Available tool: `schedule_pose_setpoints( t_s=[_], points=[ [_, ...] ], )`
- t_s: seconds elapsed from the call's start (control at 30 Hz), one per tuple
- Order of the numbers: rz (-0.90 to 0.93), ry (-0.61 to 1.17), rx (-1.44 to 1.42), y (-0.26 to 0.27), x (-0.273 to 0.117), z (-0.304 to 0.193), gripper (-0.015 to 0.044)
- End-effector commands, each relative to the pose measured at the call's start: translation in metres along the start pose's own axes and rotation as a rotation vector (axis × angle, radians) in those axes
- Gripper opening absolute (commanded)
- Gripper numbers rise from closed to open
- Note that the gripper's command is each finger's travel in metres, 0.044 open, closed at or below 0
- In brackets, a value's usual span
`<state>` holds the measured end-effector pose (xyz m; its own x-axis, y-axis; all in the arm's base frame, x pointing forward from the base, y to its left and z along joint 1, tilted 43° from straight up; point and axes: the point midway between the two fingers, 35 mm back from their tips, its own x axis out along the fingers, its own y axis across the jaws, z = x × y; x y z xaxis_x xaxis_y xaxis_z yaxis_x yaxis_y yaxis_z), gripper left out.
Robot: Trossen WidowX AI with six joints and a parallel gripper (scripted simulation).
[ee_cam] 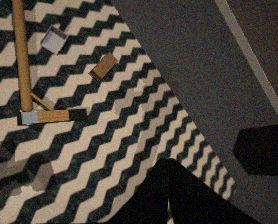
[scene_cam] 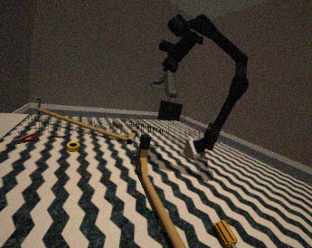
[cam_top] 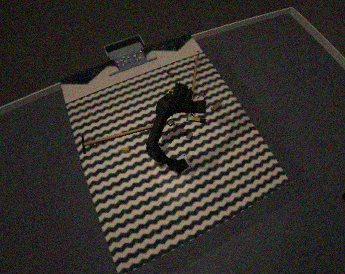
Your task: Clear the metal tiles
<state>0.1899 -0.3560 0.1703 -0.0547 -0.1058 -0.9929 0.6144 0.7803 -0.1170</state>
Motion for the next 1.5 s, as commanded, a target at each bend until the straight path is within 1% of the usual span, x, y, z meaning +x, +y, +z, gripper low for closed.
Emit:
schedule_pose_setpoints(
  t_s=[0.0, 1.47],
  points=[
    [0.05, 0.022, -0.035, 0.012, 0.012, 0.004, 0.0],
    [0.455, 0.166, -0.246, 0.116, 0.083, 0.018, 0.0]
  ],
)
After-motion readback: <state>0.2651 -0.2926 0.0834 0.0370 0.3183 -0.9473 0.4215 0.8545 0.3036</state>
